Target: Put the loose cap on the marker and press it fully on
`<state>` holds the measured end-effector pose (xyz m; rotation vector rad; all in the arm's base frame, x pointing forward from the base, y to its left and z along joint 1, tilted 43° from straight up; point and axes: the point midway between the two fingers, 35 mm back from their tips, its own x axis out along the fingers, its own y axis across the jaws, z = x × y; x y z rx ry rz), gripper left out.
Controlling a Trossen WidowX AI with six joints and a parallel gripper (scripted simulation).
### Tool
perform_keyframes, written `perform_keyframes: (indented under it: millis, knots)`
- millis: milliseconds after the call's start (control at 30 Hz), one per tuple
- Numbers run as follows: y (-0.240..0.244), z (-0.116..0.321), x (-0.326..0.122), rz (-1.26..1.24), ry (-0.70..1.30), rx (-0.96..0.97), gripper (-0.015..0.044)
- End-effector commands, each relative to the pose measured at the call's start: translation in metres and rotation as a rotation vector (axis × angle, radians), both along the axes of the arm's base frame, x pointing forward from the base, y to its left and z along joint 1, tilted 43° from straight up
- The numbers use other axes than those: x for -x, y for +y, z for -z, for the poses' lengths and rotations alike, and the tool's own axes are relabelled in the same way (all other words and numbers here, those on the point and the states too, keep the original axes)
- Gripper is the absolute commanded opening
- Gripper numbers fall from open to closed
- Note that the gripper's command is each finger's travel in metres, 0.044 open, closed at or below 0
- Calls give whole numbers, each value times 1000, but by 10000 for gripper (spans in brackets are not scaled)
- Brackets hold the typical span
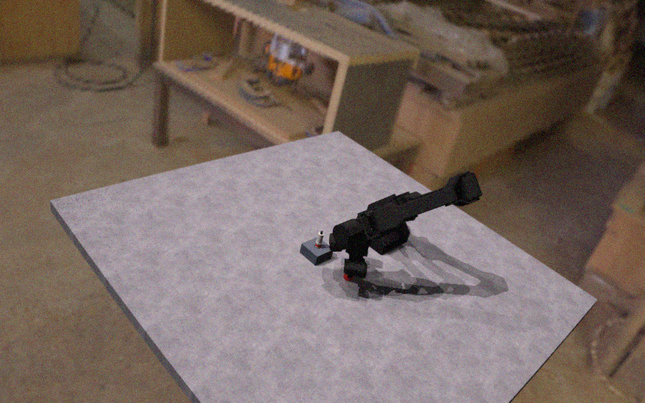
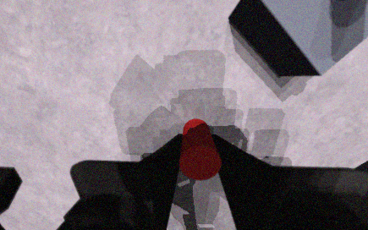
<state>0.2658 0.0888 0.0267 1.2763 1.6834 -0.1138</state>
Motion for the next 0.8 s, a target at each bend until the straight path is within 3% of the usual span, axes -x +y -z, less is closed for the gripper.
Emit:
perform_keyframes:
  millis: [0, 767]
  knots:
    - [-5, -4, -2, 1, -5, 3, 0]
    - [-42, -41, 1, 3, -3, 2, 0]
